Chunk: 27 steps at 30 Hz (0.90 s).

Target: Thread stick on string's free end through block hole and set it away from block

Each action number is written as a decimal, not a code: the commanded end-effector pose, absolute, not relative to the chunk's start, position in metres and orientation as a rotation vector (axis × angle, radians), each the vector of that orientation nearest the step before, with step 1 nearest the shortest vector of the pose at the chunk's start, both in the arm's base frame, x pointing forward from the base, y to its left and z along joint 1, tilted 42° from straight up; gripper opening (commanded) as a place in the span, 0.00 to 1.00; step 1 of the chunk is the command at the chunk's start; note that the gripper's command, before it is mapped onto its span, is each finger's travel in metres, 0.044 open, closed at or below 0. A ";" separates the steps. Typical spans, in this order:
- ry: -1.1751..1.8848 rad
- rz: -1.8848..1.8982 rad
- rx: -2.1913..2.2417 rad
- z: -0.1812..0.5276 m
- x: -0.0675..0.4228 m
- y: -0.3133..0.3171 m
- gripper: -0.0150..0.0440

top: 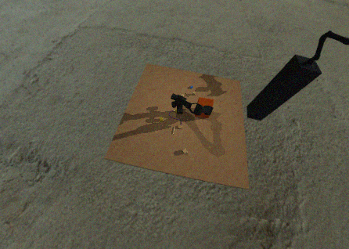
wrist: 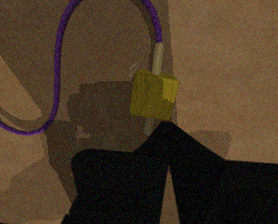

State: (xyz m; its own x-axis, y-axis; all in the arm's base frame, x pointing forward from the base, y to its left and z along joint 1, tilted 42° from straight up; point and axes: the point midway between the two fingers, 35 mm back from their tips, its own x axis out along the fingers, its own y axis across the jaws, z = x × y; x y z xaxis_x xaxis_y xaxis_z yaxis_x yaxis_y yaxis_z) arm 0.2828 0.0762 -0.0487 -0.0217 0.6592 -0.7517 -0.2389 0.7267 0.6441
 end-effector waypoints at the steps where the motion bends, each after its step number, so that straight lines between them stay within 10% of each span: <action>1: 1.422 0.766 0.373 -0.048 0.282 0.083 0.25; 27: 1.407 0.732 0.383 -0.043 0.281 0.073 0.34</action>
State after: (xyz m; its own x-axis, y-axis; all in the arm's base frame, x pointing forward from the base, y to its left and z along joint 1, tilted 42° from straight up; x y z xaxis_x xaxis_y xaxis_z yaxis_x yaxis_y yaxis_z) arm 0.2830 0.0764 -0.0474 -0.0188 0.6605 -0.7506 -0.2409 0.7256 0.6446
